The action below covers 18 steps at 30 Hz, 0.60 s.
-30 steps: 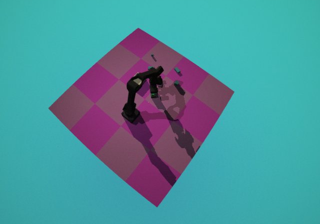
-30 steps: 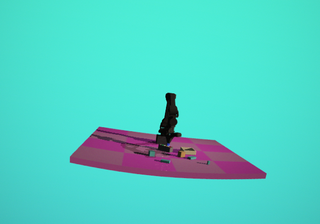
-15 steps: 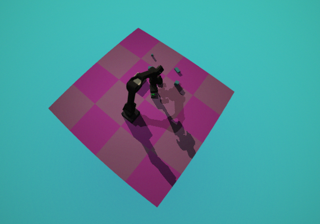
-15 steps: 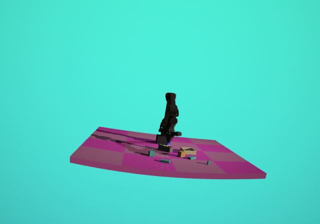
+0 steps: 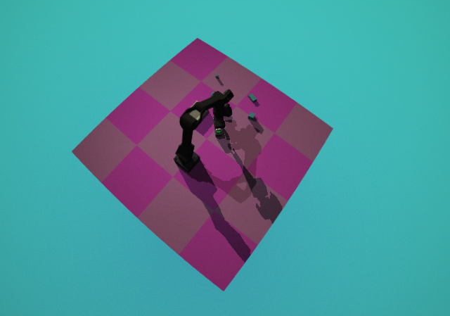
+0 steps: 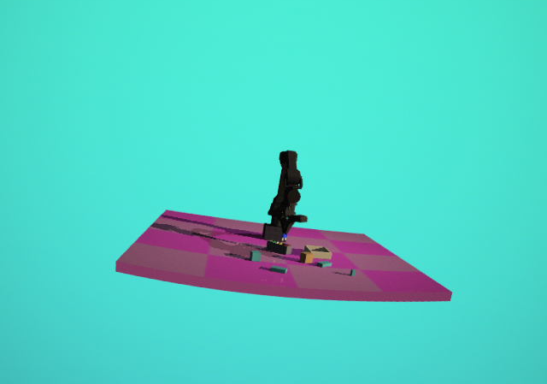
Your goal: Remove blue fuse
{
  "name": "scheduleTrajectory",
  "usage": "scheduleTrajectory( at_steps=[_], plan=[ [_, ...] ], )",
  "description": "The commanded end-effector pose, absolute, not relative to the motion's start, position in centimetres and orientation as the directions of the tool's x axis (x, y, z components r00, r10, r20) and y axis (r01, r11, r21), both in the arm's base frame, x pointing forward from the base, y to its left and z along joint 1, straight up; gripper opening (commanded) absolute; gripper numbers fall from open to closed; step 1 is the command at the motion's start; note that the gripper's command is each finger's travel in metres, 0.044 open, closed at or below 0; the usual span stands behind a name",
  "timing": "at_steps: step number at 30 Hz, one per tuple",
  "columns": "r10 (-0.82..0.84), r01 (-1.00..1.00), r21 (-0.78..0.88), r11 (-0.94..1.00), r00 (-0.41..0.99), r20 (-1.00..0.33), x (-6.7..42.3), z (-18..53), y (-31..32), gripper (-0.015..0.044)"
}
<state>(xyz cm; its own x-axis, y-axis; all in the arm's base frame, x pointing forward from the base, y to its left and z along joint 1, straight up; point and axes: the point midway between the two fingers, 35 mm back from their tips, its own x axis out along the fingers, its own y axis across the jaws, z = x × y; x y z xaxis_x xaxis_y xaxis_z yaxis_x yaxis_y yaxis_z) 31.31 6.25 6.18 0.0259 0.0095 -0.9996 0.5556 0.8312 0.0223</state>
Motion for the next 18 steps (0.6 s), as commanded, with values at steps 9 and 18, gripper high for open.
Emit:
scheduleTrajectory(
  at_steps=[9,18],
  plan=[
    [0.008,0.556,0.023,0.831,0.029,-1.000,31.3,7.0,8.7,0.0000],
    [0.013,0.556,0.026,0.831,0.028,-1.000,30.5,7.0,13.8,0.0000]
  ],
)
